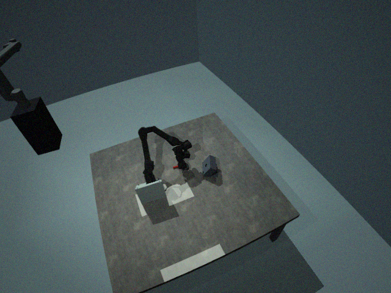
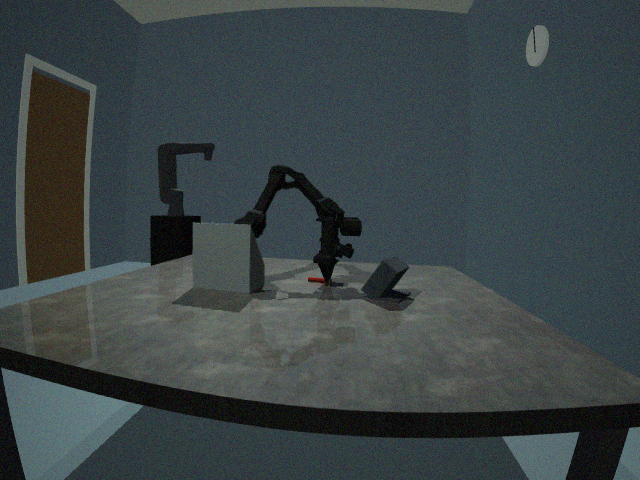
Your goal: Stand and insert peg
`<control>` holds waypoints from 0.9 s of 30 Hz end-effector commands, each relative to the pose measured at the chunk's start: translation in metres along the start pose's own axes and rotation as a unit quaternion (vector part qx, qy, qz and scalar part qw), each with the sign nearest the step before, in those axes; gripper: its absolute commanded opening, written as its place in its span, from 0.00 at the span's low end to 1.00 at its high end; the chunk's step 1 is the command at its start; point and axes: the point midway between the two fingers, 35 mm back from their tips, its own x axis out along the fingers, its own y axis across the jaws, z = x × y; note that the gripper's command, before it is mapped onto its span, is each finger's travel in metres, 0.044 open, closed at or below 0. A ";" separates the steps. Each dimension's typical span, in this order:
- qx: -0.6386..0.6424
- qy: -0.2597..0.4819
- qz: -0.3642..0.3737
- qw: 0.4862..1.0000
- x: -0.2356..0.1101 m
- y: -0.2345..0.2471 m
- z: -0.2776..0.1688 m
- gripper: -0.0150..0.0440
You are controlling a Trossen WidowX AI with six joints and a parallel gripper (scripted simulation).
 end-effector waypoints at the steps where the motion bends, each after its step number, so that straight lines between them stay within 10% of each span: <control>1: 0.001 -0.001 -0.001 1.000 0.000 -0.001 0.000 0.44; 27: 0.000 -0.051 0.000 0.999 -0.007 0.000 -0.004 0.34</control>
